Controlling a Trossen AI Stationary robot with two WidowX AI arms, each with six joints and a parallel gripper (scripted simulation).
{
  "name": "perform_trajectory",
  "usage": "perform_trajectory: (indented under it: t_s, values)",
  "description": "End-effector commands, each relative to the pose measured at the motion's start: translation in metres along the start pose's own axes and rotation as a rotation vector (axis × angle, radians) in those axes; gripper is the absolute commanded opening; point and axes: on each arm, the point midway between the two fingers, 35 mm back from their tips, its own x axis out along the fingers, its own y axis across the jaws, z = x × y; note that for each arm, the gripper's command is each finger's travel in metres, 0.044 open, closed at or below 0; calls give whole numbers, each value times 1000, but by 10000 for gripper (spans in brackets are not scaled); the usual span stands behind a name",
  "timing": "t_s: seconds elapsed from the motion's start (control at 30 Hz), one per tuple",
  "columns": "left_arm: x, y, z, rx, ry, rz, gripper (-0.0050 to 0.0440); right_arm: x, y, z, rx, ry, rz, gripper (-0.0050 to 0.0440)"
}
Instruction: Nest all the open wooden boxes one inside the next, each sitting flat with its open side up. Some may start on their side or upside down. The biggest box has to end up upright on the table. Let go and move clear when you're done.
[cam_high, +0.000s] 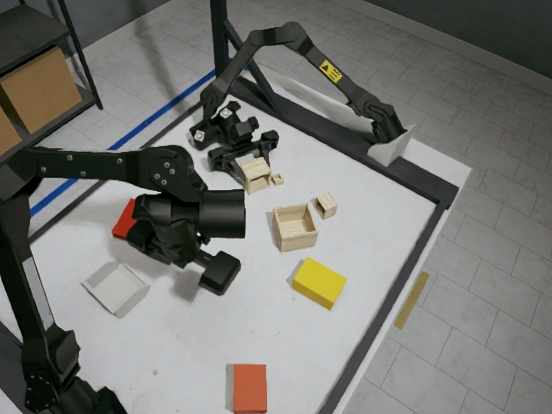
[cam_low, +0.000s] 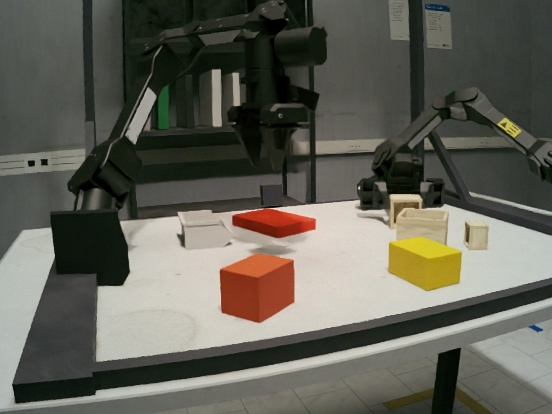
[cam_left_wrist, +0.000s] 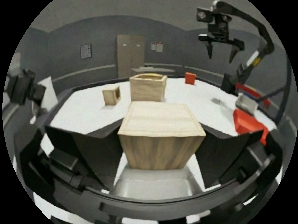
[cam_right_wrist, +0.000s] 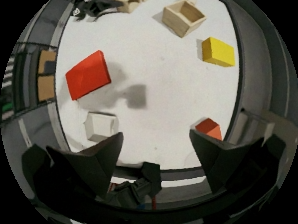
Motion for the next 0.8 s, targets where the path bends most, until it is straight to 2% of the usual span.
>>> perform_trajectory:
  t_s: [0.0,0.2,0.77]
  values:
    - [-4,-4,3,-15,1,-15,264,-1,1,1,-8,-3,-3,400]
    - [-4,-4,3,-15,1,-15,400,-1,1,1,-8,-3,-3,400]
    - [-4,-4,4,-17,9,-11,400,-1,1,1,-8,-3,-3,400]
